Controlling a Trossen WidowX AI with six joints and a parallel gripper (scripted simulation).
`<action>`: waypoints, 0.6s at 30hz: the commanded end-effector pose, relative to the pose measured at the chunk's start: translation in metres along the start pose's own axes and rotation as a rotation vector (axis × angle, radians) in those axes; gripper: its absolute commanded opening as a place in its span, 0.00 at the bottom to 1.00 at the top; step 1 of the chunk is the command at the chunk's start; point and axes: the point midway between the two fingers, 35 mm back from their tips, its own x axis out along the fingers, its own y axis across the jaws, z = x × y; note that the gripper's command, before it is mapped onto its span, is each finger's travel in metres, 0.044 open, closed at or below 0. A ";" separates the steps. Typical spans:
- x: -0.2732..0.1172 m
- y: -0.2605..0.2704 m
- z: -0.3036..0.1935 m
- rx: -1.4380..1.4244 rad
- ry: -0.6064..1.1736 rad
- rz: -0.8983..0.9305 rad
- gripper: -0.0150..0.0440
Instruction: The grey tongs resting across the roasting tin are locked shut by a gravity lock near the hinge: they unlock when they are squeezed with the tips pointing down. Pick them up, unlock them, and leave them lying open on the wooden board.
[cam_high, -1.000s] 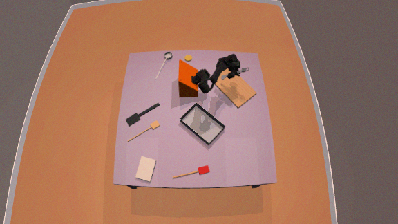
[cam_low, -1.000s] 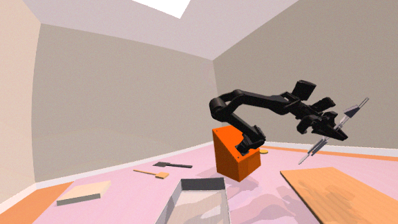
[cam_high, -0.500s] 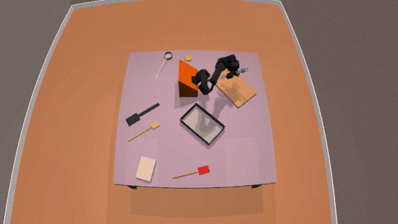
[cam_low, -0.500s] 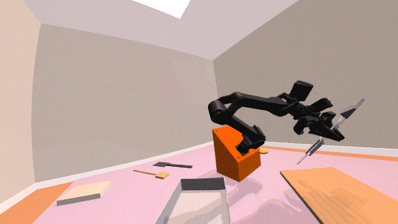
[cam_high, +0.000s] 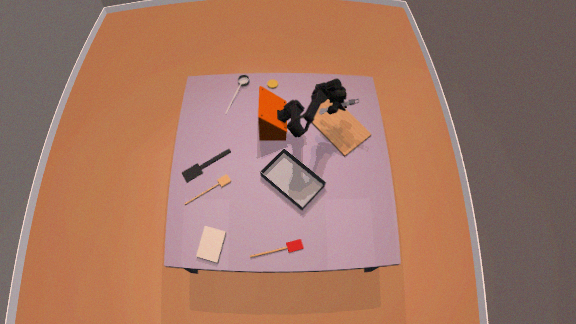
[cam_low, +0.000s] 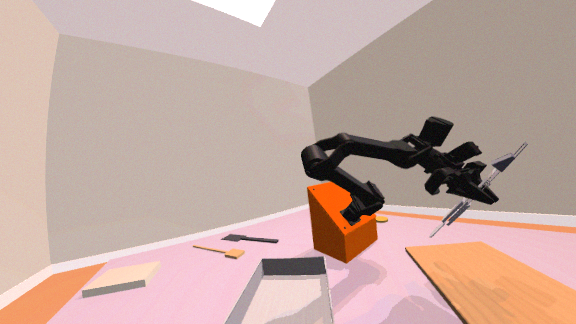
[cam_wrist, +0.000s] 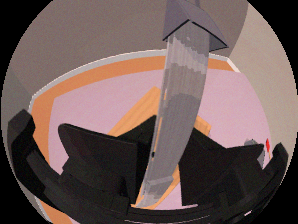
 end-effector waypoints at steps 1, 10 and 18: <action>0.000 -0.001 0.000 -0.001 0.000 -0.005 0.00; 0.001 0.001 0.002 -0.010 -0.002 0.000 0.00; 0.010 0.012 0.014 -0.074 0.003 0.036 0.00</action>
